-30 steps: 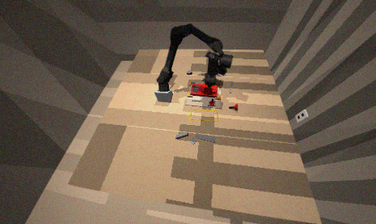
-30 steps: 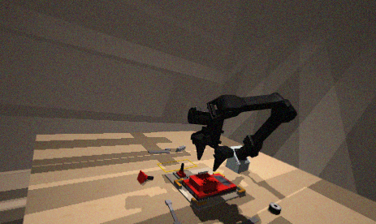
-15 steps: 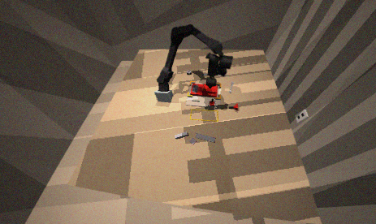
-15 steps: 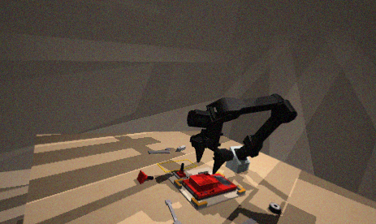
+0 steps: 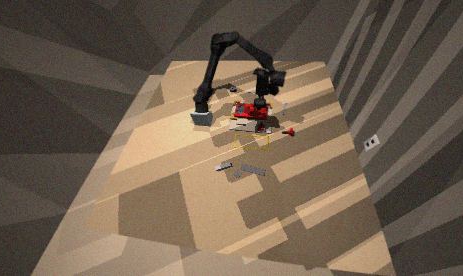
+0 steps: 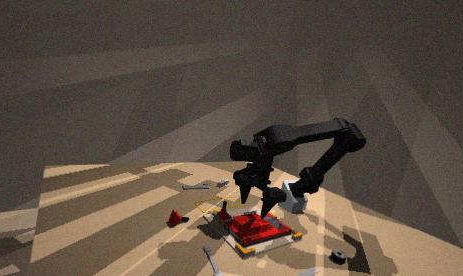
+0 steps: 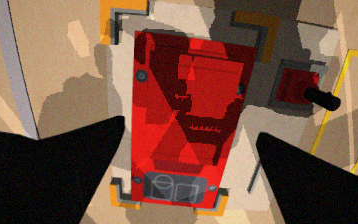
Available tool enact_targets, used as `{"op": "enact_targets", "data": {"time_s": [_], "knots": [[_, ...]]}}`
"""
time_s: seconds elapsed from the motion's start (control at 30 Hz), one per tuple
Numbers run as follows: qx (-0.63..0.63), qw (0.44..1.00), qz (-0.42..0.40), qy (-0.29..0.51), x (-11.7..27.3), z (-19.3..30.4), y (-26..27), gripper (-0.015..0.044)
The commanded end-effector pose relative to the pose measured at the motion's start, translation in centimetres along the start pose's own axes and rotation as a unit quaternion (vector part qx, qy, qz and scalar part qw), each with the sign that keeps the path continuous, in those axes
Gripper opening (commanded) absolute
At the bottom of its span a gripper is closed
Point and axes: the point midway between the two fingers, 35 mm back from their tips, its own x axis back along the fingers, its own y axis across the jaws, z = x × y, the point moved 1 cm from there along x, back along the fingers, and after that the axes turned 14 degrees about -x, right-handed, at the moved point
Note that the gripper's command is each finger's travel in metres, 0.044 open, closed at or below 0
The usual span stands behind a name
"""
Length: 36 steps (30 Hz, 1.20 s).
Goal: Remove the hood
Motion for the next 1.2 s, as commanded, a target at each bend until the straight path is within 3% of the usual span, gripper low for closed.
{"op": "enact_targets", "data": {"time_s": [0.0, 1.17], "knots": [[-0.004, 1.000, -0.001, 0.003, -0.6, 0.2, 0.0, 0.0440], [-0.004, 1.000, -0.003, 0.003, -3.1, 0.4, 0.0, 0.0440]]}}
